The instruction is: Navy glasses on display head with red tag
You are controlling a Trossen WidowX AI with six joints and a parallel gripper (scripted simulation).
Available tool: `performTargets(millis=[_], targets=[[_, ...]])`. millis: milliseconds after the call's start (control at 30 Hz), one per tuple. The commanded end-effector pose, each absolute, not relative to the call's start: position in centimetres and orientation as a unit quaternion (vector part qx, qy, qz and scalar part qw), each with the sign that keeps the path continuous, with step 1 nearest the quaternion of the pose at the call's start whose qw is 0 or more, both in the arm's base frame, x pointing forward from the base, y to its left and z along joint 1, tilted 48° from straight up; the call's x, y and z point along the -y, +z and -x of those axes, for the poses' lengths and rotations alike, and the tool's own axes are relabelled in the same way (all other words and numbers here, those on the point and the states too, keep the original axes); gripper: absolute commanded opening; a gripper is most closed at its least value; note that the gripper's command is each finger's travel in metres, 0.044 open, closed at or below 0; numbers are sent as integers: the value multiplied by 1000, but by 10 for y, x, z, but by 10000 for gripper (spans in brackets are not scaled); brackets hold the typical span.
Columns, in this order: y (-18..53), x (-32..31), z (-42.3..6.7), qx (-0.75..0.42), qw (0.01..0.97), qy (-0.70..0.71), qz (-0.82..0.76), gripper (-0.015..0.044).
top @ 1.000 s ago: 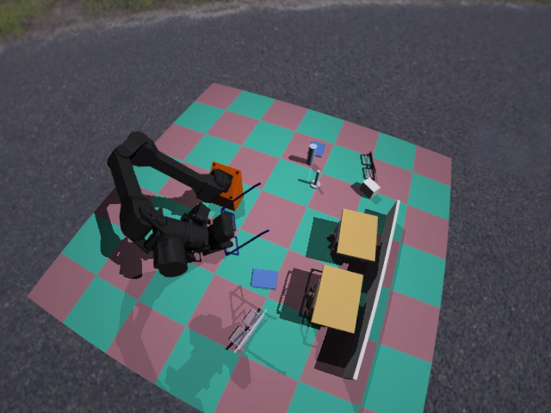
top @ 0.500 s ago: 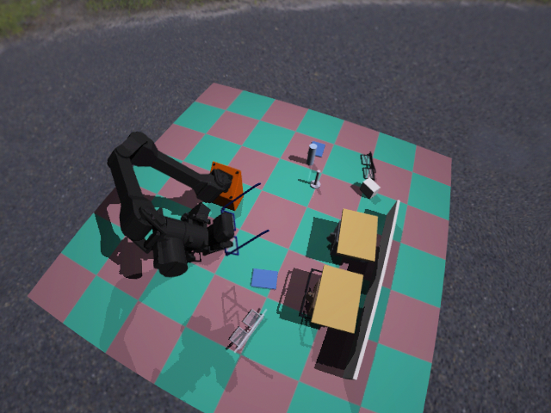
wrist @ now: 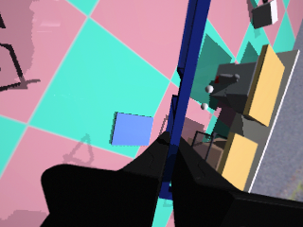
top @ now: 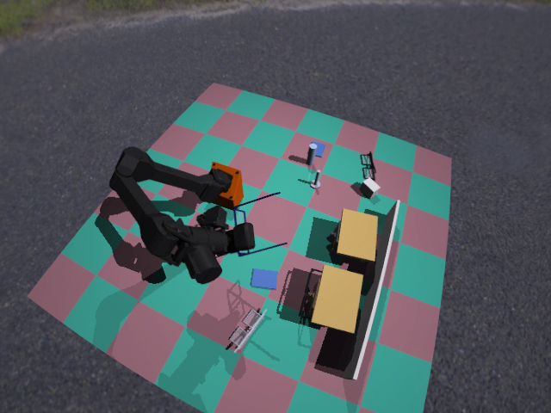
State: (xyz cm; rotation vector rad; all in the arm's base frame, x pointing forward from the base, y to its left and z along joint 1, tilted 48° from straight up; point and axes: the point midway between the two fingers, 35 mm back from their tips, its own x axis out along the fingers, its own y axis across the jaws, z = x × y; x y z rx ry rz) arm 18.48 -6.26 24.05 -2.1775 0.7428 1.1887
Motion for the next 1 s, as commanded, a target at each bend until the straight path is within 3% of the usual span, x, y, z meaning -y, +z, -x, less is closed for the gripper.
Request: performTargets(millis=[0, 967], targets=[[223, 61, -196, -315, 287, 461, 778, 0], [127, 21, -242, -554, 238, 410, 685, 0]])
